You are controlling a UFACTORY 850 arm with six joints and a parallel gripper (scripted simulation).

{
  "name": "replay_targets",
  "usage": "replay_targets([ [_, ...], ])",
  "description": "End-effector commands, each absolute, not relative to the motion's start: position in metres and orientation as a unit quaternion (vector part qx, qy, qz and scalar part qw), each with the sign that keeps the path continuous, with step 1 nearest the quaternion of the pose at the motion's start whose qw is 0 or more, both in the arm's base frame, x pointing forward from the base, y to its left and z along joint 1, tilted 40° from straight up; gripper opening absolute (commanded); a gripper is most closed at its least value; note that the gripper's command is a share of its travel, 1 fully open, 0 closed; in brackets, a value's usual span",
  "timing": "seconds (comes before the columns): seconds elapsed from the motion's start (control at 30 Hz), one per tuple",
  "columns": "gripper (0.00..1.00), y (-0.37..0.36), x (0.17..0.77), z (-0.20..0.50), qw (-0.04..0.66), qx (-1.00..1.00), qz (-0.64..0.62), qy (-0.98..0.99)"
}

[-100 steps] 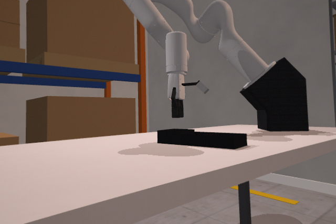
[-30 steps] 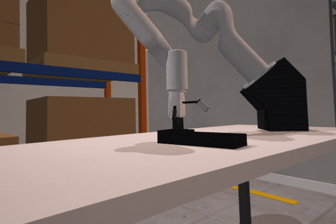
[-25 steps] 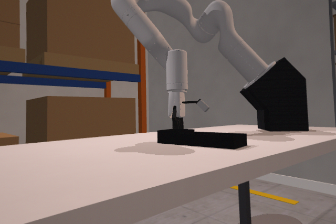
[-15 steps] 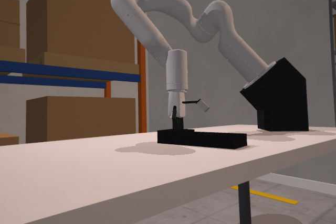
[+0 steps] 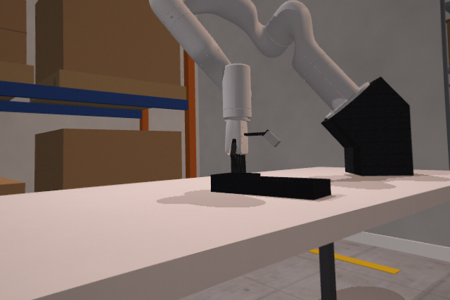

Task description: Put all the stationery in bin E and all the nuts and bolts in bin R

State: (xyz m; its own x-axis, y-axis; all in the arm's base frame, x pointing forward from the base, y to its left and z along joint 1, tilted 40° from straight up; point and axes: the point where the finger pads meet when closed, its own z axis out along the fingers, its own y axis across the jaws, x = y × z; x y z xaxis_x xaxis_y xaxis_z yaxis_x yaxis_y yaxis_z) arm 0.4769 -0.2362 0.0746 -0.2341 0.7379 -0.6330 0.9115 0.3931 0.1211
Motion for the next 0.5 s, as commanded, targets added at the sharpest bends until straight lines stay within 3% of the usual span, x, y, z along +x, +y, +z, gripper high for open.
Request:
replay_targets([
  [0.0,0.0,-0.228,0.472,0.087,0.314,0.533,-0.138,0.773],
  [0.47,0.0,-0.208,0.46,0.115,0.314,0.533,-0.138,0.773],
])
